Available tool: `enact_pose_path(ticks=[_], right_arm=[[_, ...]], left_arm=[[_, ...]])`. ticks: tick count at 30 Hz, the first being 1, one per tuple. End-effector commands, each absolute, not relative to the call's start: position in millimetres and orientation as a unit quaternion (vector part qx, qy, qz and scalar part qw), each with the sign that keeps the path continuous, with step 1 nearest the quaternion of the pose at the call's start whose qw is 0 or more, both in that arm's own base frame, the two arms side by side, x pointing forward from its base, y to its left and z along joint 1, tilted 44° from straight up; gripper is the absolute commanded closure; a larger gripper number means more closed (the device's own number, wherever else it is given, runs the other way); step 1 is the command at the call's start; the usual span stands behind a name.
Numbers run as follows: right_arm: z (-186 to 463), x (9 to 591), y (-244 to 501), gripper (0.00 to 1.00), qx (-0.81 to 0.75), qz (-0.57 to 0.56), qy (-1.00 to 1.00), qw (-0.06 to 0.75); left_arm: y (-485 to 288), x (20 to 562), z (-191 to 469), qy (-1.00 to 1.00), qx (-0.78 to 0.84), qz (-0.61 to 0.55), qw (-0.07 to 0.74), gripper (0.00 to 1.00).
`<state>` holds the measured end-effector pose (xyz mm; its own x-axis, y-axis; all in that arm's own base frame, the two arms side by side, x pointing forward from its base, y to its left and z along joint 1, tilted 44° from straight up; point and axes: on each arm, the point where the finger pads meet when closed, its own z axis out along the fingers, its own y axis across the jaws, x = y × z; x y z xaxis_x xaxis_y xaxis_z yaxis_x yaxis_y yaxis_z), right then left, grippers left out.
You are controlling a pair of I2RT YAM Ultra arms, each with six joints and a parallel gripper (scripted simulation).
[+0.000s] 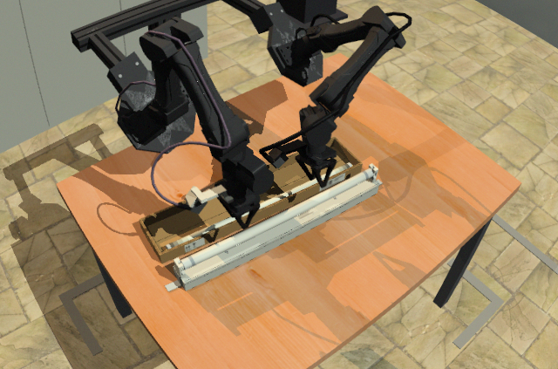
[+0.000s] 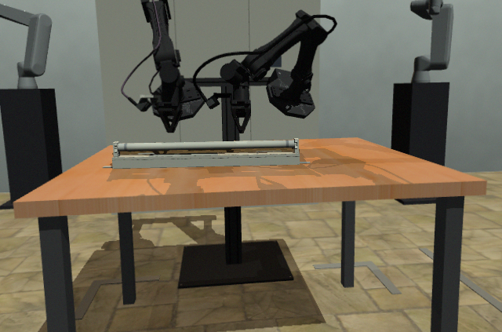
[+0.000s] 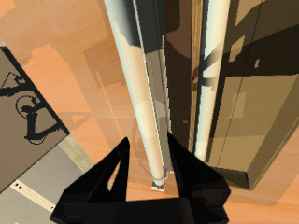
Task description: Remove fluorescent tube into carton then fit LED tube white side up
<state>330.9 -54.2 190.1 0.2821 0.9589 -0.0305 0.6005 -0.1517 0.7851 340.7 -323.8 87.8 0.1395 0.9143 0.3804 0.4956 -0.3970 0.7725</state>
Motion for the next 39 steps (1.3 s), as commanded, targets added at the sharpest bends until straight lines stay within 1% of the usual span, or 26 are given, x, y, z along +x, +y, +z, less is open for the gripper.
enact_pose_path(ticks=[1, 2, 4, 5, 8, 9, 11, 13, 19, 25, 39], right_arm=[[199.7, 330.2, -54.0, 0.51, 0.718, 0.247, 0.540, 0.364], [186.5, 328.2, -53.8, 0.51, 0.722, 0.235, 0.546, 0.354], [167.6, 322.2, -60.9, 0.51, 0.733, 0.215, 0.547, 0.343], [176.8, 322.5, -62.3, 0.51, 0.730, 0.224, 0.541, 0.352], [183.1, 324.7, -62.3, 0.51, 0.730, 0.228, 0.538, 0.355], [187.6, 327.5, -60.3, 0.51, 0.723, 0.232, 0.543, 0.359], [193.1, 331.1, -63.0, 0.51, 0.723, 0.233, 0.540, 0.362], [188.8, 327.6, -53.2, 0.51, 0.719, 0.238, 0.548, 0.357], [193.0, 333.0, -61.4, 0.51, 0.723, 0.233, 0.542, 0.361], [187.0, 321.8, -60.8, 0.51, 0.722, 0.233, 0.542, 0.361], [195.2, 332.1, -57.4, 0.51, 0.715, 0.245, 0.542, 0.366]], left_arm=[[-340.8, 330.9, 100.4, 0.492, 0.715, 0.422, 0.261, 0.51], [-327.9, 324.6, 82.7, 0.484, 0.728, 0.423, 0.239, 0.51], [-325.2, 327.2, 87.2, 0.487, 0.724, 0.423, 0.243, 0.51], [-319.6, 334.1, 84.9, 0.488, 0.724, 0.427, 0.234, 0.51], [-328.0, 327.7, 85.9, 0.487, 0.725, 0.423, 0.242, 0.51], [-325.4, 337.0, 88.1, 0.489, 0.720, 0.426, 0.247, 0.51], [-331.2, 330.7, 91.4, 0.489, 0.722, 0.422, 0.248, 0.51], [-336.7, 331.3, 95.2, 0.489, 0.720, 0.421, 0.255, 0.51], [-337.2, 334.4, 95.2, 0.490, 0.719, 0.422, 0.254, 0.51], [-337.0, 334.7, 94.2, 0.491, 0.719, 0.422, 0.253, 0.51], [-325.7, 327.0, 77.3, 0.483, 0.730, 0.424, 0.232, 0.51]])
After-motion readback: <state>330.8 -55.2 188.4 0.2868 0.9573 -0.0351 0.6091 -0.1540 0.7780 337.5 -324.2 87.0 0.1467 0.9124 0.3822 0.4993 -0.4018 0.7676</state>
